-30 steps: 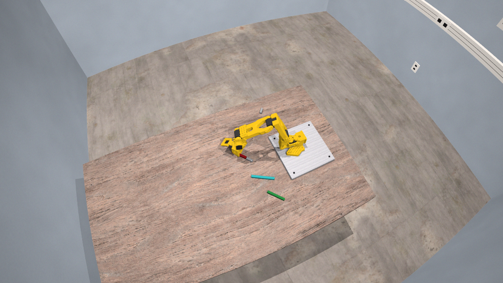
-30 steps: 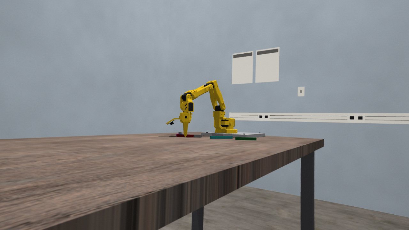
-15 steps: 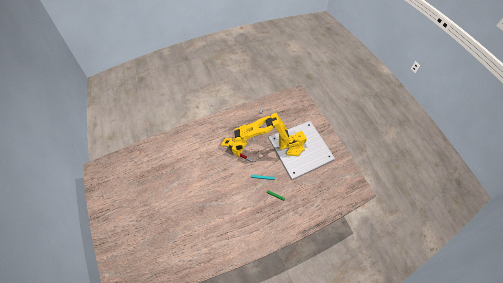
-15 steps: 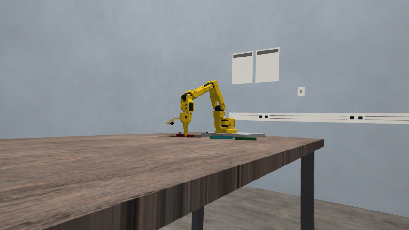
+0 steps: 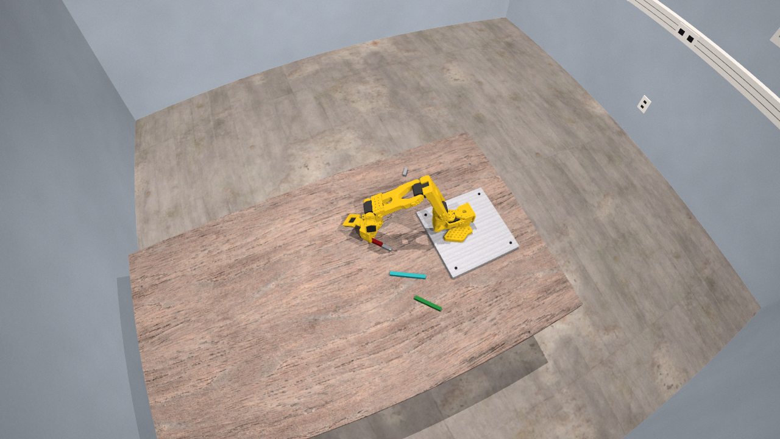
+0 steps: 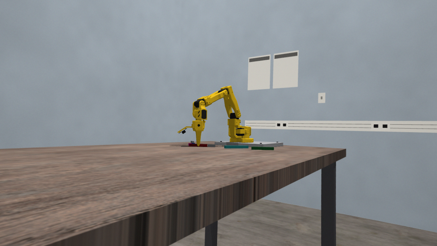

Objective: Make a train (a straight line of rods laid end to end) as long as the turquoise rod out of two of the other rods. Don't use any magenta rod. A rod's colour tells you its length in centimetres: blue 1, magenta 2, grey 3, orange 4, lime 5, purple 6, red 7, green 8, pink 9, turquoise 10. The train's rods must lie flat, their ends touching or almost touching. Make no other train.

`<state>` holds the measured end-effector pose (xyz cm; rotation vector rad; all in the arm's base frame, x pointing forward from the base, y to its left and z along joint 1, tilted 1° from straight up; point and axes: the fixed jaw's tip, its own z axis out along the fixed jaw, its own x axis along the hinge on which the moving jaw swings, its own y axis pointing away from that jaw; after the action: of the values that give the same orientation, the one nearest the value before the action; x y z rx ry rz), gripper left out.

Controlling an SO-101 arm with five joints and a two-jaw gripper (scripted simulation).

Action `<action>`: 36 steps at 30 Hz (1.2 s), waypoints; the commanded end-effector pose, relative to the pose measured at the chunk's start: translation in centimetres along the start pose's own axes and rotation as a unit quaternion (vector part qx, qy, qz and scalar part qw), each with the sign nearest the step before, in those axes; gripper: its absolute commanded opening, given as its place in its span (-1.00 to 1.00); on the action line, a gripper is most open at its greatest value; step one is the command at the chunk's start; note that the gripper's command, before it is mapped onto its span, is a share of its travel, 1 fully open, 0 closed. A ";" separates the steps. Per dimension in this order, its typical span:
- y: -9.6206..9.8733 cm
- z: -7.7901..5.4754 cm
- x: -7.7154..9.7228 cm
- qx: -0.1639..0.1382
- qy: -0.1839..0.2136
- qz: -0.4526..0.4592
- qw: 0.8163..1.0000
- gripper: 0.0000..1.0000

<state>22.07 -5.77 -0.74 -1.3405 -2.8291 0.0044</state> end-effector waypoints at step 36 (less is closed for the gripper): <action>0.2 -0.2 0.2 -0.003 -0.003 -0.002 1.000 -1.00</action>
<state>22.15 -5.67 -0.67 -1.3400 -2.8335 0.0035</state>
